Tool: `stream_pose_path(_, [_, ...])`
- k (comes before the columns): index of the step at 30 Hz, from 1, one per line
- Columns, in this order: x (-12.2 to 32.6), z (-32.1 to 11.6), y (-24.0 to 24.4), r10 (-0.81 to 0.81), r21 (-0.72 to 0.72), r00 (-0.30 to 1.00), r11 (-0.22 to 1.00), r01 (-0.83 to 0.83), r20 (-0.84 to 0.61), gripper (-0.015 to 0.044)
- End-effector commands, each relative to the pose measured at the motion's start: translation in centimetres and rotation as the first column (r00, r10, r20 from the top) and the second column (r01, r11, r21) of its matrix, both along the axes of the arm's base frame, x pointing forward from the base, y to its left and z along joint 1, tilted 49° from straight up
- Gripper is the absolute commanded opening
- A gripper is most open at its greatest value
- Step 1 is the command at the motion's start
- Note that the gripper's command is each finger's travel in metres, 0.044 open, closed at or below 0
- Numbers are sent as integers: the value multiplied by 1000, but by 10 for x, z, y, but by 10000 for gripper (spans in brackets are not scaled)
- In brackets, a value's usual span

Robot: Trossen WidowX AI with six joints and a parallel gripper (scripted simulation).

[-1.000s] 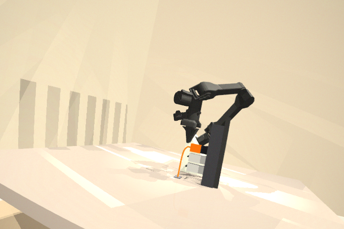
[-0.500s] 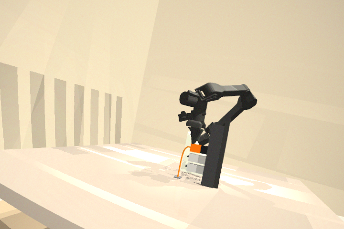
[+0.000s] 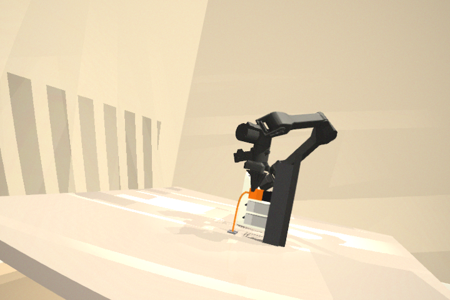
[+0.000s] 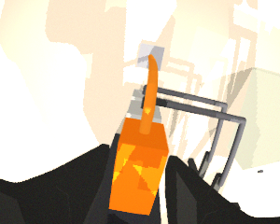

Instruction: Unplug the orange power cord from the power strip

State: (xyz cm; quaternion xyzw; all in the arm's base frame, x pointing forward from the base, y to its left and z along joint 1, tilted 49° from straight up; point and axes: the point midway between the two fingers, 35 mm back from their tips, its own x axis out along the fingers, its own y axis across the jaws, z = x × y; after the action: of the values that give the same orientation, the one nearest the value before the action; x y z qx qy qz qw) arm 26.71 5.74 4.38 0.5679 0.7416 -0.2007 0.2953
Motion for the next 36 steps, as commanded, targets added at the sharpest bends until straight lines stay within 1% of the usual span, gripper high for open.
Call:
stream_pose_path(1, [0,0,0,0,0,1000,1000,0,1,107])
stream_pose_path(2, [0,0,0,0,0,1000,1000,0,1,81])
stream_pose_path(11, [0,0,0,0,0,1000,1000,0,1,21])
stream_pose_path(12, [0,0,-1,0,0,1000,1000,0,1,0])
stream_pose_path(36, [11,-25,-25,-5,-3,1000,1000,5,-1,0])
